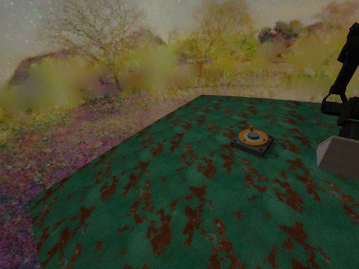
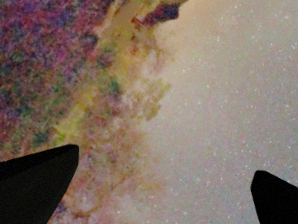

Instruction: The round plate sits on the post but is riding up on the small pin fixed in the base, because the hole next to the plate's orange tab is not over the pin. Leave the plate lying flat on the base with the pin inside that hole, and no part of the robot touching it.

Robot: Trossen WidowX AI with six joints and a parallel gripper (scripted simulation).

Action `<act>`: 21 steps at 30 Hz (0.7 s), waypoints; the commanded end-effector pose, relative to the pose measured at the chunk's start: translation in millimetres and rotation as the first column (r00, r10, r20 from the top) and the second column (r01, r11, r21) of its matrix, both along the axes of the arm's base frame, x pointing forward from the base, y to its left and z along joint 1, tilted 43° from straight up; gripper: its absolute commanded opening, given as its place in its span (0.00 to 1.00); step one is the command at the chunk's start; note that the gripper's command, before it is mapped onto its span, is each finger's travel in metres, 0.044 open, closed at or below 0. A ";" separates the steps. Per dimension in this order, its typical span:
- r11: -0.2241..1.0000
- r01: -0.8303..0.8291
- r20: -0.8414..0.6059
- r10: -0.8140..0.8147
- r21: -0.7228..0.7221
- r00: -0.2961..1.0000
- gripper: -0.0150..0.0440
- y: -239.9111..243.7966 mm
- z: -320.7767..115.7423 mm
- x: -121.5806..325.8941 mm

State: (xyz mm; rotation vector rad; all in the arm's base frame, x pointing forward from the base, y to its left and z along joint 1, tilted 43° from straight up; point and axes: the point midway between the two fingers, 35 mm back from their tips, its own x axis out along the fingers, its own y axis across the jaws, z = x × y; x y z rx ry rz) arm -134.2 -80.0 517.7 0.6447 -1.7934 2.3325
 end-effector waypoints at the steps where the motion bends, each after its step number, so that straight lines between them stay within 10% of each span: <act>1: 1.000 0.007 -0.012 -0.007 -0.004 1.000 0.89 4.5 1.8 0.2; 15: 0.676 0.160 -0.332 -0.537 -0.719 0.776 0.26 269.0 48.1 94.7; 21: 0.459 0.147 -0.318 -0.780 -0.876 0.540 0.25 340.5 12.3 176.8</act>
